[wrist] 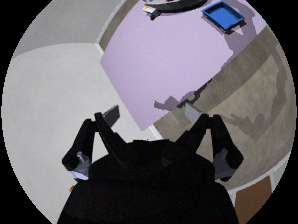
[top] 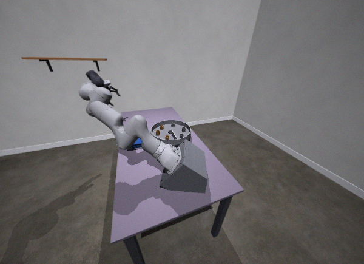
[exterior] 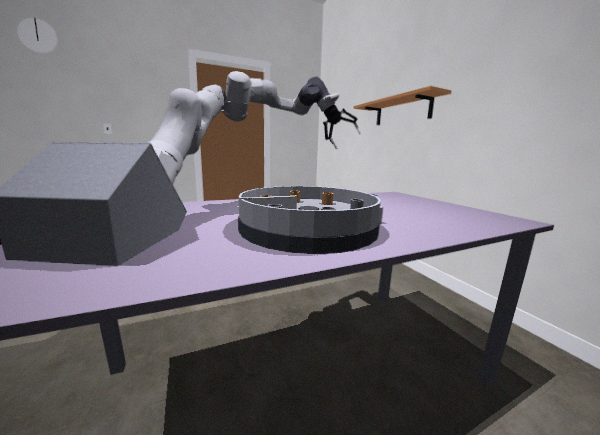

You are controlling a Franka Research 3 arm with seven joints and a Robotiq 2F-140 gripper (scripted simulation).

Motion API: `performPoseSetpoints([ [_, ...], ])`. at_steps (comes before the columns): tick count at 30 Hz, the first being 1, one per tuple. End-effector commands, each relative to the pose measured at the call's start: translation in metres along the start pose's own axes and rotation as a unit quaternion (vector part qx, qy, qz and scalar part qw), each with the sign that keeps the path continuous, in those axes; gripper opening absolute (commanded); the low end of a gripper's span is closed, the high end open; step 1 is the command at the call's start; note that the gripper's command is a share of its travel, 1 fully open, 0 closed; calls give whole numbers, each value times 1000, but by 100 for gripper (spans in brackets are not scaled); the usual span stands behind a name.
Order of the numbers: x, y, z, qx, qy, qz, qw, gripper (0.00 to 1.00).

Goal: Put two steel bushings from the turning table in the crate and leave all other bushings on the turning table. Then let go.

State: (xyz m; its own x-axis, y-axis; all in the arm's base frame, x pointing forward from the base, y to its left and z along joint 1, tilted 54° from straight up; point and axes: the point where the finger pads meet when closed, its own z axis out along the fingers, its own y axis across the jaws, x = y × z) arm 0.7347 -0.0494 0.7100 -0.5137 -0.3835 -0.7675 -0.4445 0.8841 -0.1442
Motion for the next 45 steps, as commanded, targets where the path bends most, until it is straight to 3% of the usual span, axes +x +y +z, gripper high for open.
performPoseSetpoints([
  [1, 0, 0, 0, 0, 0, 0, 1000, 100],
  [18, 0, 0, 0, 0, 0, 0, 1000, 100],
  [21, 9, -4, 4, -1, 6, -2, 1000, 100],
  [32, 129, -50, 42, -26, 79, -23, 996, 100],
  [34, 129, -50, 42, -26, 79, -23, 996, 100],
  [35, 161, -59, 48, -35, 95, -26, 994, 100],
  [45, 285, -79, 61, -77, 144, -33, 986, 100],
])
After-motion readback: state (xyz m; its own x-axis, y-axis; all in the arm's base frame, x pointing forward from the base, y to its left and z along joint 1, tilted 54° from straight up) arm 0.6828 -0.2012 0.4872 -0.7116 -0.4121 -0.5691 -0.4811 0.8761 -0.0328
